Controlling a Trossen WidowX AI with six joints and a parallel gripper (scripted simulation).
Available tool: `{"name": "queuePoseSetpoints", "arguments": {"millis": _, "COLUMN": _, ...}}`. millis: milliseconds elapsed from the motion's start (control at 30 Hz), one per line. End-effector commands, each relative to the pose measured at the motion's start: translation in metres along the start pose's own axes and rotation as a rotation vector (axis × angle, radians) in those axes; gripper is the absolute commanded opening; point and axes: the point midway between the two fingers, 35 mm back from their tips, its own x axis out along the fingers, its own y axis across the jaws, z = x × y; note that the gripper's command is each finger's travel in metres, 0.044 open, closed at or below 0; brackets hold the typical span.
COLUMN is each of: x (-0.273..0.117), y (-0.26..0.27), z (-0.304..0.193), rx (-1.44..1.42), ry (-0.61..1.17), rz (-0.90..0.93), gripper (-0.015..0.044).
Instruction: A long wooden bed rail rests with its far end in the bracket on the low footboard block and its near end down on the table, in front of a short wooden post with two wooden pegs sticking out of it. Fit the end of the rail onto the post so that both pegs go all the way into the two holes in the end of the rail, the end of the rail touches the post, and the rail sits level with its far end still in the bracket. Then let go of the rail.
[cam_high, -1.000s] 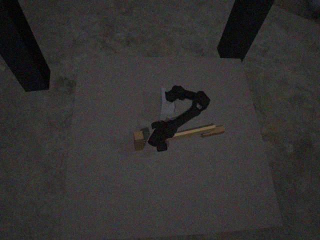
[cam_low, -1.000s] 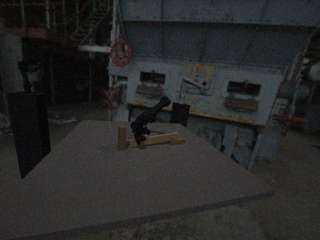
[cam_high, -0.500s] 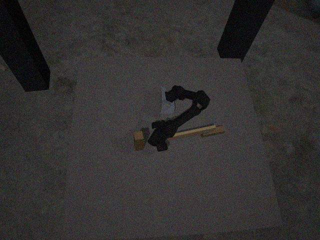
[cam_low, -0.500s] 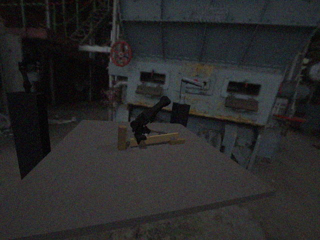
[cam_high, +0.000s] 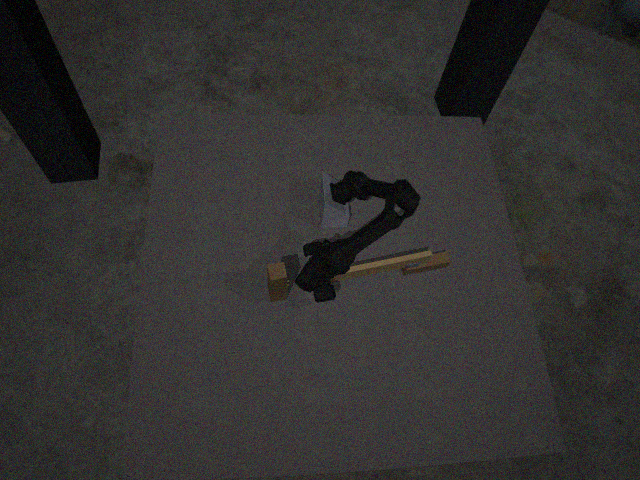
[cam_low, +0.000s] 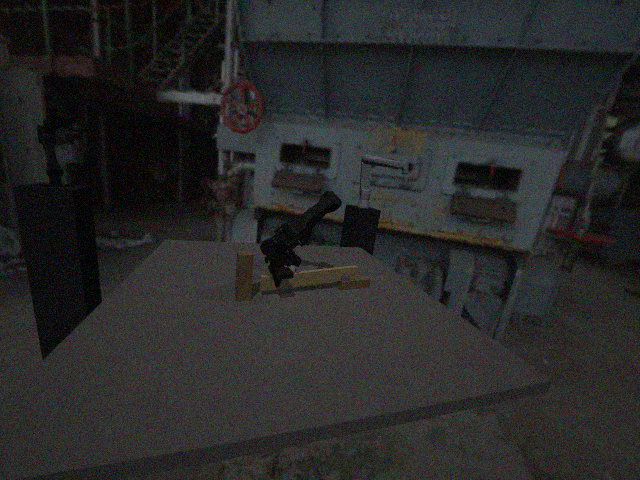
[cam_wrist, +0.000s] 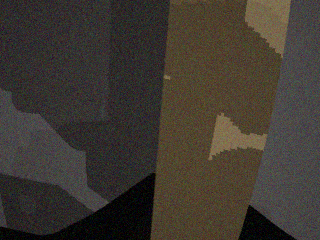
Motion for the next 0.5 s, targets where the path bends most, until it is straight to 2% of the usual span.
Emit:
{"name": "queuePoseSetpoints", "arguments": {"millis": 0, "x": -0.0081, "y": -0.0032, "z": -0.001, "rx": 0.0, "ry": 0.002, "rz": -0.02, "gripper": 0.0}}
{"name": "queuePoseSetpoints", "arguments": {"millis": 467, "x": -0.0151, "y": -0.003, "z": -0.0011, "rx": 0.0, "ry": 0.003, "rz": -0.02, "gripper": 0.0}}
